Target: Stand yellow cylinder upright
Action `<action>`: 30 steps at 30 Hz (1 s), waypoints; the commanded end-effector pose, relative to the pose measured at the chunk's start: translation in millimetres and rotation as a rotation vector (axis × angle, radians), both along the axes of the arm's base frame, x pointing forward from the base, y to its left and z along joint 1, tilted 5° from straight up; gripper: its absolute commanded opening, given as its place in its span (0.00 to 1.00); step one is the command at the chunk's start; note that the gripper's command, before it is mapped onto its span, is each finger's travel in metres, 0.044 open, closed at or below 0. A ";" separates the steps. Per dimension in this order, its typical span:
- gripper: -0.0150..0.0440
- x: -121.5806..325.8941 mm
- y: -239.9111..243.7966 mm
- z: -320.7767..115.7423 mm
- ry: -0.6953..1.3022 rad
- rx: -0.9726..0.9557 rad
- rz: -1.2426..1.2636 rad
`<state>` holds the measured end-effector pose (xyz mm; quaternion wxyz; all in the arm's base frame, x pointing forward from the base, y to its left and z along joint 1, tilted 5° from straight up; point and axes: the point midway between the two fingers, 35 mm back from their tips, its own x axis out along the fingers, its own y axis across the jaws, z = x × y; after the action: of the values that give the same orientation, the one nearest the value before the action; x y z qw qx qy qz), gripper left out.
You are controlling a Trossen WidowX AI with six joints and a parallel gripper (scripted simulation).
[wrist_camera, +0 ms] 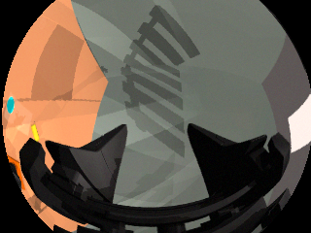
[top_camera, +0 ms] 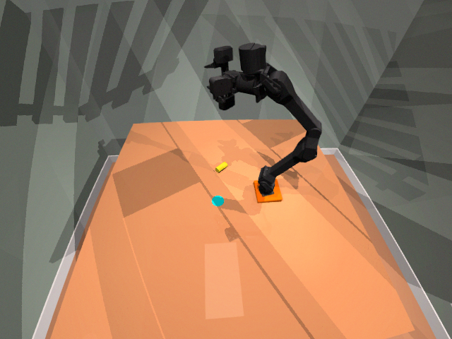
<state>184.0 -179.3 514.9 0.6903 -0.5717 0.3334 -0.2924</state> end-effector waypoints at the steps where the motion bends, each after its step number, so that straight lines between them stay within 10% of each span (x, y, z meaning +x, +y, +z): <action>1: 0.78 20.2 -15.9 -40.4 0.112 0.093 0.013; 30: 0.78 15.8 -31.4 -347.3 0.775 1.062 0.064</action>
<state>208.8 -218.1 189.6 0.7170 -0.2743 0.6278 0.1284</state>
